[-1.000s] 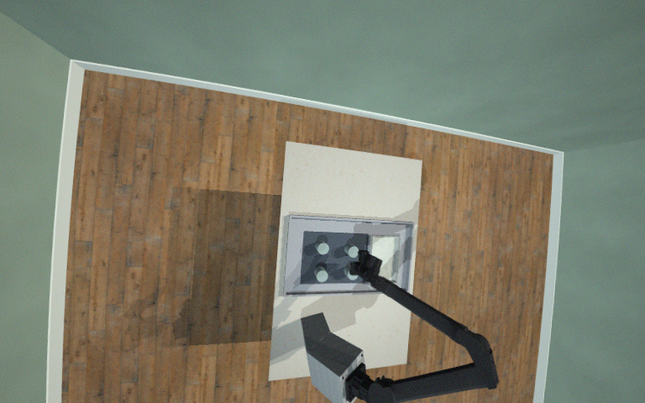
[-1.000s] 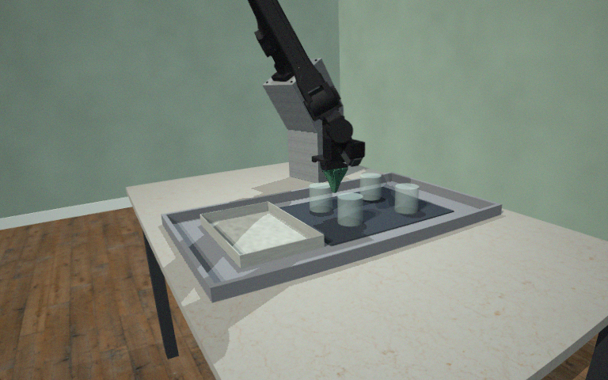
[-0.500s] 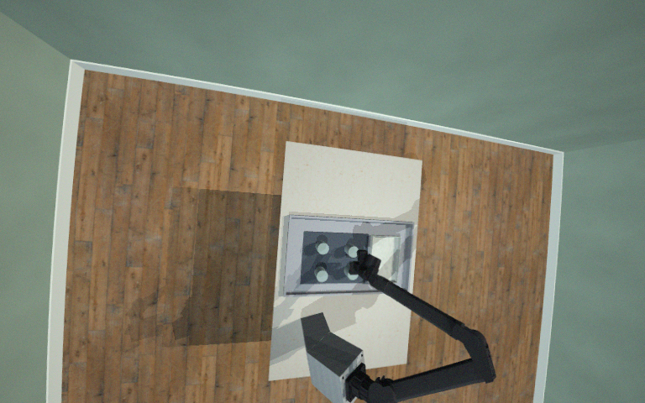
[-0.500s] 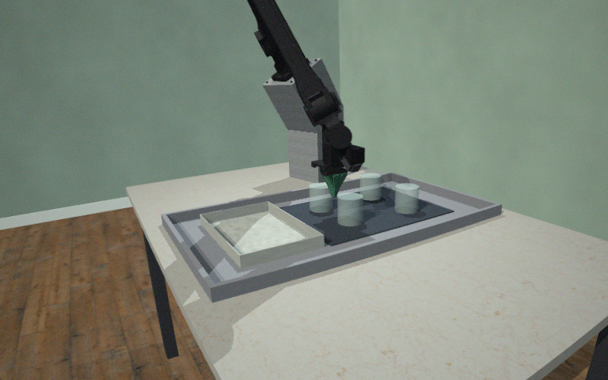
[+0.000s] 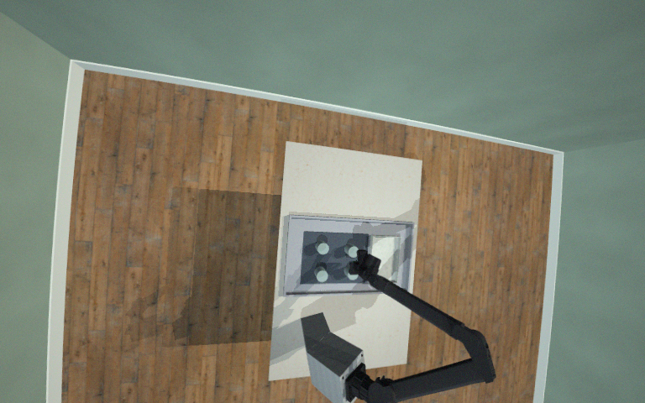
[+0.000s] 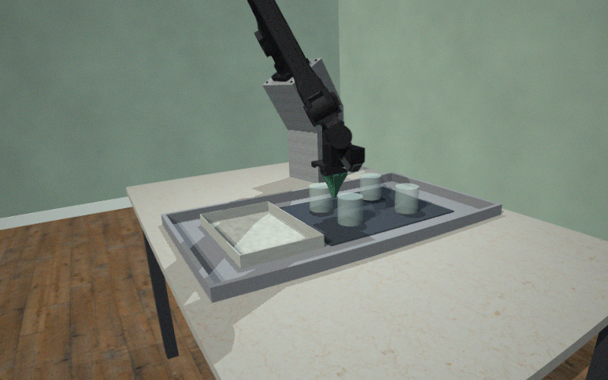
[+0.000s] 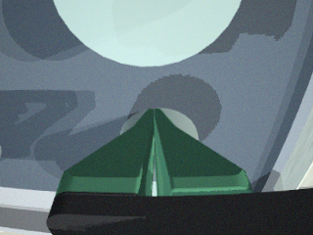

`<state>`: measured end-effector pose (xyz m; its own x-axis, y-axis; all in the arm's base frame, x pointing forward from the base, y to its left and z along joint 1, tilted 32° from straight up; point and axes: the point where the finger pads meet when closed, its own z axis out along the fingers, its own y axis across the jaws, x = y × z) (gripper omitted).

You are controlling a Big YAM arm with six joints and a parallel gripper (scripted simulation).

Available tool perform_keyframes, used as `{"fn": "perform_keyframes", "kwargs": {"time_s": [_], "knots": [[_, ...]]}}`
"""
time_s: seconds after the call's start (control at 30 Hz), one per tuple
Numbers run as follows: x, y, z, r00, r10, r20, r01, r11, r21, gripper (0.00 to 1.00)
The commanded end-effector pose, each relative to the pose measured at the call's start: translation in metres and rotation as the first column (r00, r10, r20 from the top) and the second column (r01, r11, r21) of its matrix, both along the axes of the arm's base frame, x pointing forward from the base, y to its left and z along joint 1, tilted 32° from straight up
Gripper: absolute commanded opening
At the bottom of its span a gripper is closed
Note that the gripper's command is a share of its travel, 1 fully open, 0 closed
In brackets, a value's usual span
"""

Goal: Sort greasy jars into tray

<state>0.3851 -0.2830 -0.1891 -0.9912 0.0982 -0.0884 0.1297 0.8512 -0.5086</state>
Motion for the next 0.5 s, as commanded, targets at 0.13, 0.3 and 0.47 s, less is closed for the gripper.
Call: {"fn": "perform_keyframes", "kwargs": {"time_s": [0.13,0.3,0.47], "knots": [[0.0059,-0.0086,0.0073,1.0,0.001,0.028,-0.001,1.0,-0.013,0.0],[0.0055,-0.0086,0.0073,1.0,0.001,0.028,-0.001,1.0,-0.013,0.0],[0.0049,-0.0085,0.0072,1.0,0.001,0.028,-0.001,1.0,-0.013,0.0]]}}
